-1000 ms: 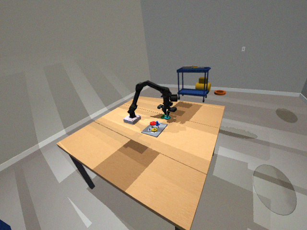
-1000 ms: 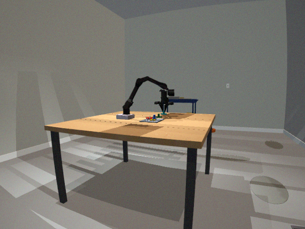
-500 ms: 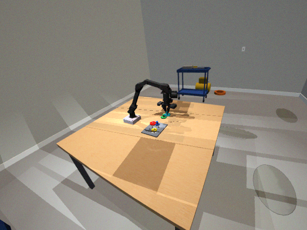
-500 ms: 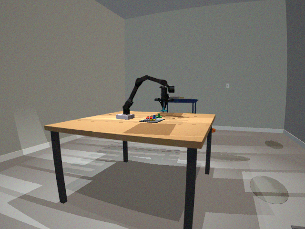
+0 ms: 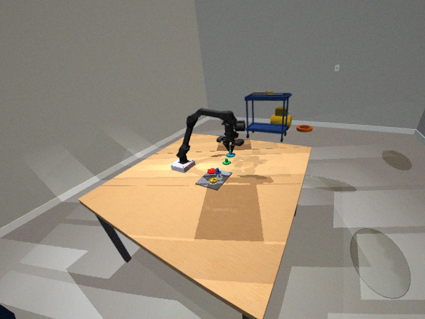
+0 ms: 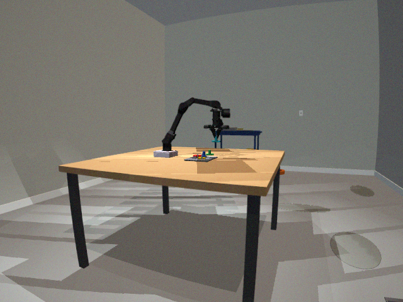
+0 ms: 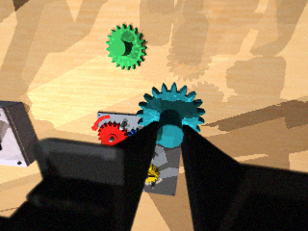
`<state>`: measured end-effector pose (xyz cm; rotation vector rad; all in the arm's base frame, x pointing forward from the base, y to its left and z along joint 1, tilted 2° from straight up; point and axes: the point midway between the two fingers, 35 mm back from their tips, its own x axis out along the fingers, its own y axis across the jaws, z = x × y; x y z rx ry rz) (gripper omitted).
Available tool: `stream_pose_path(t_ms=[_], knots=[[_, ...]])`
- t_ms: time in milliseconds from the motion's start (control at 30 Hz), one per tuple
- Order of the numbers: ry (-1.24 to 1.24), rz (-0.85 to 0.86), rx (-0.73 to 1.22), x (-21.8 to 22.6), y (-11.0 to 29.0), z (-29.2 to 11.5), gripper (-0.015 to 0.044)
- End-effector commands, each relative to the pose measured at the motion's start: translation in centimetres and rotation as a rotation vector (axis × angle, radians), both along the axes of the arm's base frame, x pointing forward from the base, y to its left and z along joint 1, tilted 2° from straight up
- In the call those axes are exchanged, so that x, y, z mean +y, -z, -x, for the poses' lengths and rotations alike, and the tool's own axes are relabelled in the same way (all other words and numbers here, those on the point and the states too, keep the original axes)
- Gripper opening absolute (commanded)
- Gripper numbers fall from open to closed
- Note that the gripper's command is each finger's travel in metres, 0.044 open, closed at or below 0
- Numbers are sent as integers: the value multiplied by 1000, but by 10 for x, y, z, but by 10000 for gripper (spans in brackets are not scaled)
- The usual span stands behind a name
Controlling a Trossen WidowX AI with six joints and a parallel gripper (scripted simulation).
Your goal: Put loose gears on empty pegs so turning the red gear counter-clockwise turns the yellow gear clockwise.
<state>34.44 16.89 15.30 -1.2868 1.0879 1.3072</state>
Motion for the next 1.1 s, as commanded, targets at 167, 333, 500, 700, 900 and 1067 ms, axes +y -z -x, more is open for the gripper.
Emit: stream_pose_path(t_ms=[167,333,500,700,900,1067], knots=[[-4,-3,-16,-3,-25,3,0],[-4,-3,-16,-4,-33,5,0],[-4,-2,-16,-9,-30,3,0],[-4,-1,-16,-20,-22,-1,0],[-4,0,-16,-31,-14,-4,0],[-4,1,-16,-41,-8,-6,0]])
